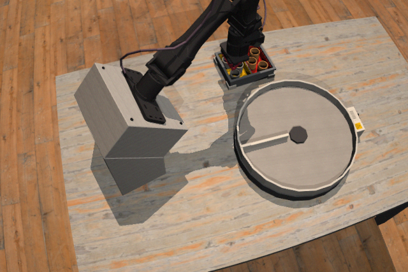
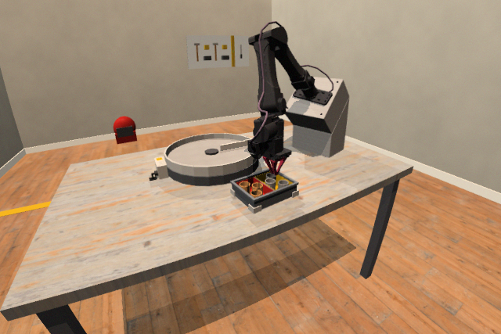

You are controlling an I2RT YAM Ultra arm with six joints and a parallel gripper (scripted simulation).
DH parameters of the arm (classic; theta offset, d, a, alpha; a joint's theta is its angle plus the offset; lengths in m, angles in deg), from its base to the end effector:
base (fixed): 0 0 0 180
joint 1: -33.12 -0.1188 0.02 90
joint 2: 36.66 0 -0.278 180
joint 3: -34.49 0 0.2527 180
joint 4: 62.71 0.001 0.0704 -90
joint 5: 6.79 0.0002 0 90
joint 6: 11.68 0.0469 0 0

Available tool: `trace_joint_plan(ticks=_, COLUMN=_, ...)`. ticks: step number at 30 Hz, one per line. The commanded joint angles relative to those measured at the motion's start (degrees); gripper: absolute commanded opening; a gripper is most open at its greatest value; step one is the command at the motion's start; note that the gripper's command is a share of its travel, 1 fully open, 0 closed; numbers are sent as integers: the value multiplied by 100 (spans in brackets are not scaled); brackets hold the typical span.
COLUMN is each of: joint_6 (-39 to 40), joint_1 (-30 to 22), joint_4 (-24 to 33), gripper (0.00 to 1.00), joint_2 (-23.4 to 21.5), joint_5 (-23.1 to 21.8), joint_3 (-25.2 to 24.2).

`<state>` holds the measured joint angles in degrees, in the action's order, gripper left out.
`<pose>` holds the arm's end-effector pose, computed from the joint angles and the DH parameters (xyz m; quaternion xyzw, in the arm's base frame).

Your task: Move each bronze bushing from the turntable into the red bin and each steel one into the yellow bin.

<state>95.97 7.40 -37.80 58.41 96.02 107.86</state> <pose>0.3275 0.1473 0.2177 -0.0238 0.9240 0.0394 0.3797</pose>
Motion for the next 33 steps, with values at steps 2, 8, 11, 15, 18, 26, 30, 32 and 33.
trace_joint_plan(ticks=2, joint_6=96, joint_1=-162, joint_4=382, gripper=15, joint_2=-522, joint_5=136, joint_3=-98)
trace_joint_plan(ticks=8, joint_6=167, joint_1=-260, joint_4=775, gripper=15, joint_2=-937, joint_5=205, joint_3=-117)
trace_joint_plan(ticks=11, joint_6=194, joint_1=-296, joint_4=913, gripper=15, joint_2=-1065, joint_5=231, joint_3=-115)
trace_joint_plan(ticks=15, joint_6=222, joint_1=-330, joint_4=1042, gripper=15, joint_2=-1184, joint_5=253, joint_3=-102)
trace_joint_plan(ticks=18, joint_6=228, joint_1=-337, joint_4=1064, gripper=15, joint_2=-1202, joint_5=258, joint_3=-98)
trace_joint_plan(ticks=26, joint_6=212, joint_1=-338, joint_4=1017, gripper=15, joint_2=-1205, joint_5=258, joint_3=-97)
trace_joint_plan(ticks=30, joint_6=211, joint_1=-338, joint_4=1010, gripper=15, joint_2=-1205, joint_5=258, joint_3=-97)
trace_joint_plan(ticks=32, joint_6=211, joint_1=-338, joint_4=1010, gripper=15, joint_2=-1205, joint_5=258, joint_3=-97)
trace_joint_plan(ticks=33, joint_6=211, joint_1=-338, joint_4=1010, gripper=15, joint_2=-1205, joint_5=258, joint_3=-97)
